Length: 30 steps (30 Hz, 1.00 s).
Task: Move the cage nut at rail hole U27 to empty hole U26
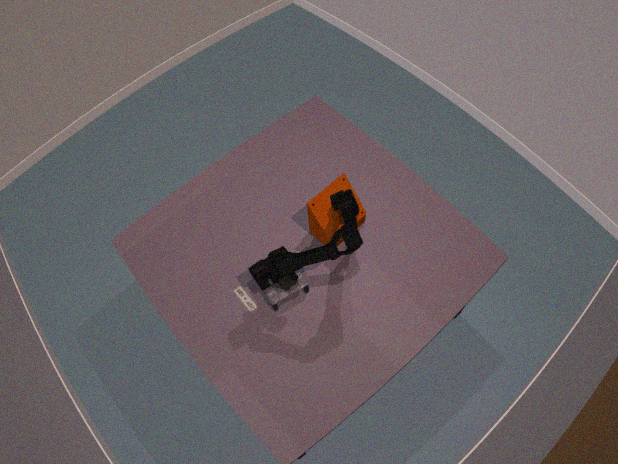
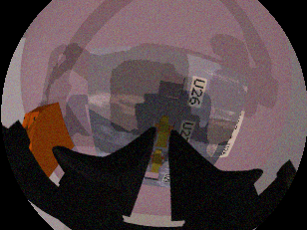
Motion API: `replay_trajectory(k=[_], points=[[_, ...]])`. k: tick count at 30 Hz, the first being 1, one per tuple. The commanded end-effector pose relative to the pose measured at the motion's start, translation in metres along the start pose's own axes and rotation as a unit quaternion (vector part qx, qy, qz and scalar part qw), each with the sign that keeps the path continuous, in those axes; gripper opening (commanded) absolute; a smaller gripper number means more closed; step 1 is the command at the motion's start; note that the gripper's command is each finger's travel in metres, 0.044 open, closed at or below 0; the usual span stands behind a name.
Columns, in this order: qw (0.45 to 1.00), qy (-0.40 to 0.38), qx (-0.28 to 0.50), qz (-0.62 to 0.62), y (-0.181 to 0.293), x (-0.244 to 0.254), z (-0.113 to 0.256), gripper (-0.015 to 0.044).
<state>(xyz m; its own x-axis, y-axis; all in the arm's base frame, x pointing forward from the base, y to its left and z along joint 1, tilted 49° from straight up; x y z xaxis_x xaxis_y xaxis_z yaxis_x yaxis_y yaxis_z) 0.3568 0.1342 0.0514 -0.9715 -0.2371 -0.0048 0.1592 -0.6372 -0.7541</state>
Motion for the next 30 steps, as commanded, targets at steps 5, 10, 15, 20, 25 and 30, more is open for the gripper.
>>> replay_trajectory(k=[5, 10, 15, 20, 25, 30], points=[[1.000, 0.000, 0.000, 0.000, 0.0000, 0.0000, 0.0000, 0.0026], [1.000, 0.000, 0.000, 0.000, 0.0000, 0.0000, 0.0000, 0.0026], [1.000, 0.000, 0.000, 0.000, 0.0000, 0.0000, 0.0000, 0.0026], [1.000, 0.000, 0.000, 0.000, 0.0000, 0.0000, 0.0000, 0.0026], [1.000, 0.000, 0.000, -0.003, -0.0005, 0.0004, 0.0001, 0.0026], [1.000, 0.000, 0.000, -0.004, -0.0011, 0.0012, 0.0001, 0.0026]])
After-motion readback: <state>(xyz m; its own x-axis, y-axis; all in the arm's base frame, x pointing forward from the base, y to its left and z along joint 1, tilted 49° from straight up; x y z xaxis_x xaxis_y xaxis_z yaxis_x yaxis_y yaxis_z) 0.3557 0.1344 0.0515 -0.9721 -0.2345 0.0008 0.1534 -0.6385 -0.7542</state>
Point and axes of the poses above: the point midway between the two fingers, 35 mm back from their tips, its own z axis back along the fingers, its own x axis across the jaws, y = z × x, the point moved 5 cm from there along z, back along the fingers, and after that the axes turned 10 degrees about z, right-handed, at the moved point
